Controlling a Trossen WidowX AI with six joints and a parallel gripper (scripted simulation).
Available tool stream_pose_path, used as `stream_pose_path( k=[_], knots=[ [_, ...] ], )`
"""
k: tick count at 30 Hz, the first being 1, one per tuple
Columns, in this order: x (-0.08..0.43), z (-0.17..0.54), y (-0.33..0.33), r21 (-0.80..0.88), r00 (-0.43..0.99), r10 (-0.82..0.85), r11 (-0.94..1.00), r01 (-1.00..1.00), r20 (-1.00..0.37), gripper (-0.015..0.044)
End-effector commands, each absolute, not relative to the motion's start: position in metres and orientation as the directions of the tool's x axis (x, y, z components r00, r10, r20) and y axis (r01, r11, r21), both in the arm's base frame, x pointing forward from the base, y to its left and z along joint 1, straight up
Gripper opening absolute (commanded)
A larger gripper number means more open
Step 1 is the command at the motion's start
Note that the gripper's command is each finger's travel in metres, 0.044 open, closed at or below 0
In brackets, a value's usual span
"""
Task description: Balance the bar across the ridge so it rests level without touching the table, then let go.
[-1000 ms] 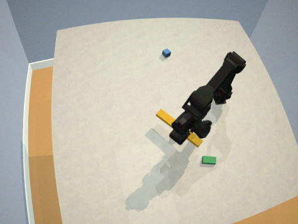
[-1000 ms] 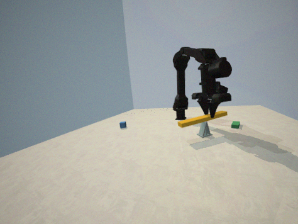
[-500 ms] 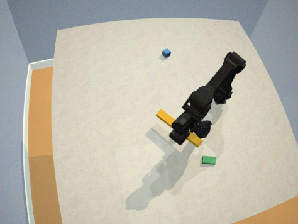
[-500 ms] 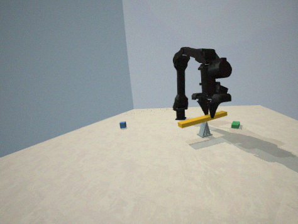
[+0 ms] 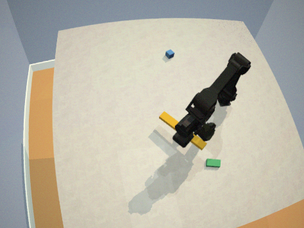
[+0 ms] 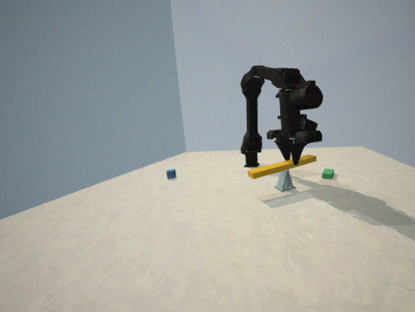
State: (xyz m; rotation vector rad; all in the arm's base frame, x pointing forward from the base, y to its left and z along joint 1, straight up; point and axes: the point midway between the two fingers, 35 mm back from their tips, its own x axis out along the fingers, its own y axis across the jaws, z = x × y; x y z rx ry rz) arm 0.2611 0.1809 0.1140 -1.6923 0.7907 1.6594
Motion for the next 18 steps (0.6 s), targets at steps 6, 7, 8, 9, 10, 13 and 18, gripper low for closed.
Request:
stream_pose_path(
  k=[6,7,8,9,10,13,18],
  knots=[
    [0.2608,0.1124,0.1813,-0.028,0.023,0.016,-0.622,-0.783,-1.0,0.0],
    [0.2608,0.1123,0.1813,-0.028,0.023,0.016,-0.622,-0.783,-1.0,0.0],
    [0.2608,0.1121,0.1813,-0.028,0.023,0.016,-0.622,-0.783,-1.0,0.0],
    [0.2608,0.1121,0.1813,-0.028,0.023,0.016,-0.622,-0.783,-1.0,0.0],
    [0.2608,0.112,0.1813,-0.028,0.023,0.016,-0.622,-0.783,-1.0,0.0],
    [0.2608,0.1118,0.1813,-0.028,0.023,0.016,-0.622,-0.783,-1.0,0.0],
    [0.2607,0.1114,0.1812,-0.028,0.023,0.016,-0.622,-0.783,-1.0,0.0]
  ],
)
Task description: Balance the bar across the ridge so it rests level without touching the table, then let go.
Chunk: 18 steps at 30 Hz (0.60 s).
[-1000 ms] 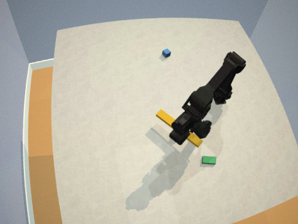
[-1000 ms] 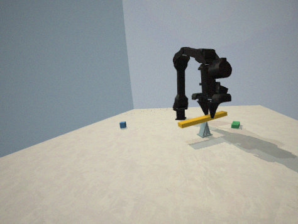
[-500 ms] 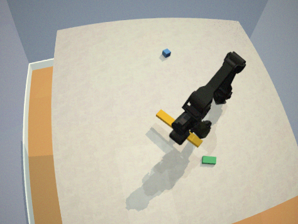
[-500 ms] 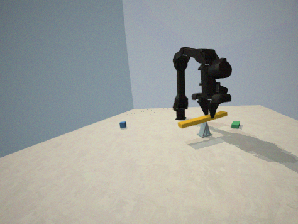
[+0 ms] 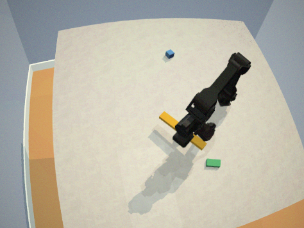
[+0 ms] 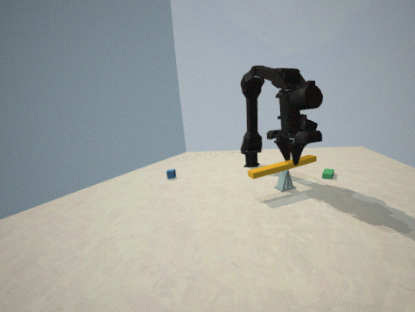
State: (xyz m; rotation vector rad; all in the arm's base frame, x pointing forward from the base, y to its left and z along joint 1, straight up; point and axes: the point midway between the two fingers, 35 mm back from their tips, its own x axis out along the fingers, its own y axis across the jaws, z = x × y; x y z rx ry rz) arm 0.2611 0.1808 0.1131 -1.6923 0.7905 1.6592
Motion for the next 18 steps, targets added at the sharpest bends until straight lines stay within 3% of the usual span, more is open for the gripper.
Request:
stream_pose_path(
  k=[1,18],
  knots=[
    [0.2607,0.1113,0.1813,-0.028,0.023,0.016,-0.622,-0.783,-1.0,0.0],
    [0.2605,0.1098,0.1813,-0.028,0.023,0.016,-0.622,-0.783,-1.0,0.0]
  ],
)
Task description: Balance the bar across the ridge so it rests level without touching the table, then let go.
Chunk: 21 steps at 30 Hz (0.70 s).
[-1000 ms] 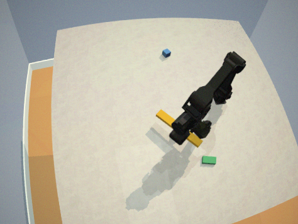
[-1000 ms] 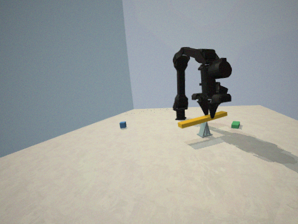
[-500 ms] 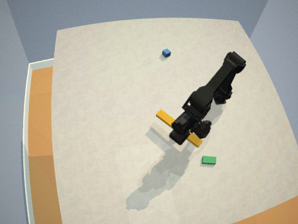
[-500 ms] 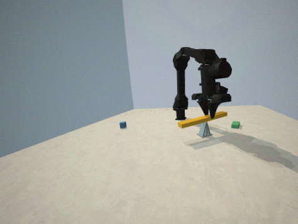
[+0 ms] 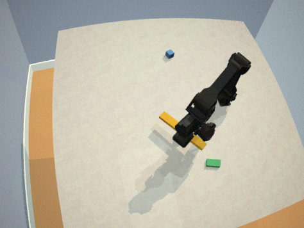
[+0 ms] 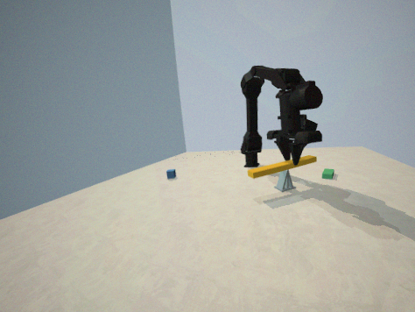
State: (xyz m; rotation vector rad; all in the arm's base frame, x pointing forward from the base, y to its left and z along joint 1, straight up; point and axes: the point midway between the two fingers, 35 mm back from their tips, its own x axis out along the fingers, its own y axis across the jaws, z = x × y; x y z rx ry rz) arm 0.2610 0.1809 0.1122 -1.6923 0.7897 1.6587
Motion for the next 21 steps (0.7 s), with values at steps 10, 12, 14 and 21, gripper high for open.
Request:
stream_pose_path(
  k=[10,12,14,21],
  knots=[
    [0.2604,0.109,0.1813,-0.028,0.023,0.016,-0.622,-0.783,-1.0,0.0],
    [0.2604,0.1088,0.1813,-0.028,0.023,0.016,-0.622,-0.783,-1.0,0.0],
    [0.2604,0.1087,0.1813,-0.028,0.023,0.016,-0.622,-0.783,-1.0,0.0],
    [0.2603,0.1081,0.1814,-0.028,0.023,0.016,-0.622,-0.783,-1.0,0.0]
  ],
)
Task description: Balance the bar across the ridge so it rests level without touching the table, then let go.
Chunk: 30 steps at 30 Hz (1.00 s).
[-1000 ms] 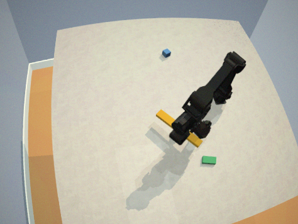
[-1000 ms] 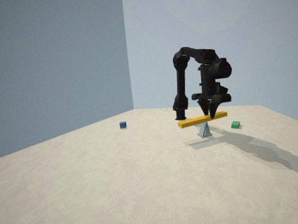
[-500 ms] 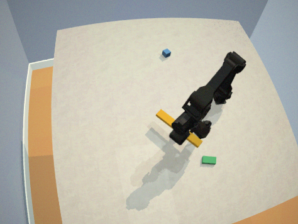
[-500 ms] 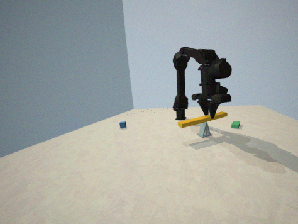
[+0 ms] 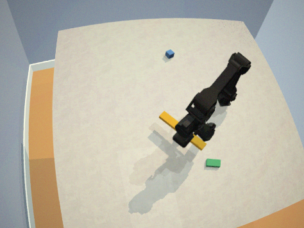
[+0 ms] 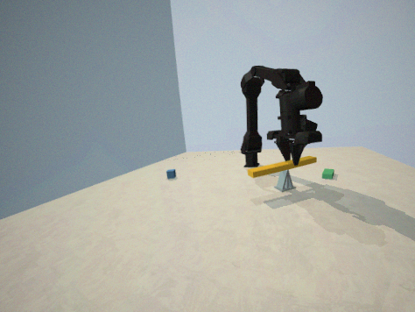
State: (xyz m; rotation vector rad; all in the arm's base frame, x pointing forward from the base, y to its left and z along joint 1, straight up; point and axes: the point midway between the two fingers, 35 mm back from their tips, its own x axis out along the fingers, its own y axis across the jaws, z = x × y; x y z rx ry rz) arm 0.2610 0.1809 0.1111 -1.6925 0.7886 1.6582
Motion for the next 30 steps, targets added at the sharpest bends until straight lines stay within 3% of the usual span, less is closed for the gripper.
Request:
stream_pose_path(
  k=[1,30],
  knots=[
    [0.2603,0.108,0.1814,-0.028,0.023,0.016,-0.622,-0.783,-1.0,0.0],
    [0.26,0.1102,0.1815,-0.028,0.023,0.016,-0.622,-0.783,-1.0,0.0]
  ],
)
